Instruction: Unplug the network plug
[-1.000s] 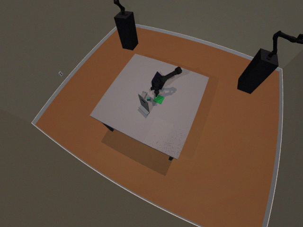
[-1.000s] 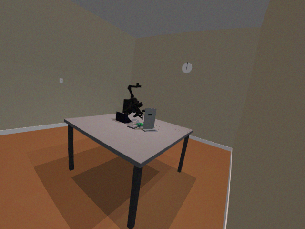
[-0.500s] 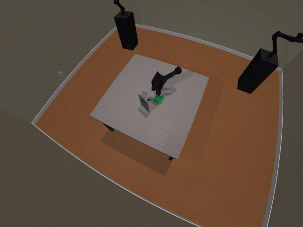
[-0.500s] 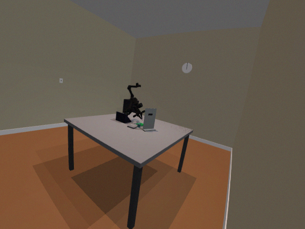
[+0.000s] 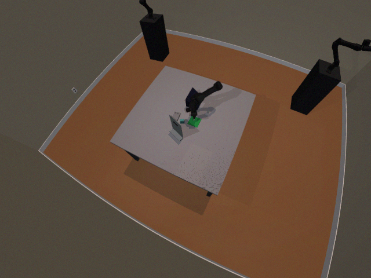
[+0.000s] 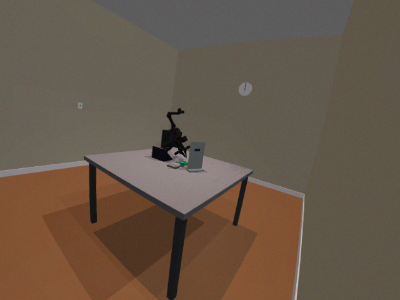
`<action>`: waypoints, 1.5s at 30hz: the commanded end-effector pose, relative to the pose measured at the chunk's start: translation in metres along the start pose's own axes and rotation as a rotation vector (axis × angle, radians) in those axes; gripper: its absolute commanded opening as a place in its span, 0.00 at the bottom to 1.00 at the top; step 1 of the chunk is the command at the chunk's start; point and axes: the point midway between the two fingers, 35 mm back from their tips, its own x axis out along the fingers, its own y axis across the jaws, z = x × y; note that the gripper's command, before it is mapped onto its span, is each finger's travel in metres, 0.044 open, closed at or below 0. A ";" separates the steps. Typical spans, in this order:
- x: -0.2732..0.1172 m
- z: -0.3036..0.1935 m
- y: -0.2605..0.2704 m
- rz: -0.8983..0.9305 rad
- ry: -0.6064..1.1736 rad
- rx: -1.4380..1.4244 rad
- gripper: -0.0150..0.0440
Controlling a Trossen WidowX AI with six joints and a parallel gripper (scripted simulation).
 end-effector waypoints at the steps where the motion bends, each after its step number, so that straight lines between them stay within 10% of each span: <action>1: 0.005 0.001 -0.005 -0.009 -0.002 0.010 0.25; 45: 0.035 -0.002 -0.027 0.000 0.003 0.012 0.25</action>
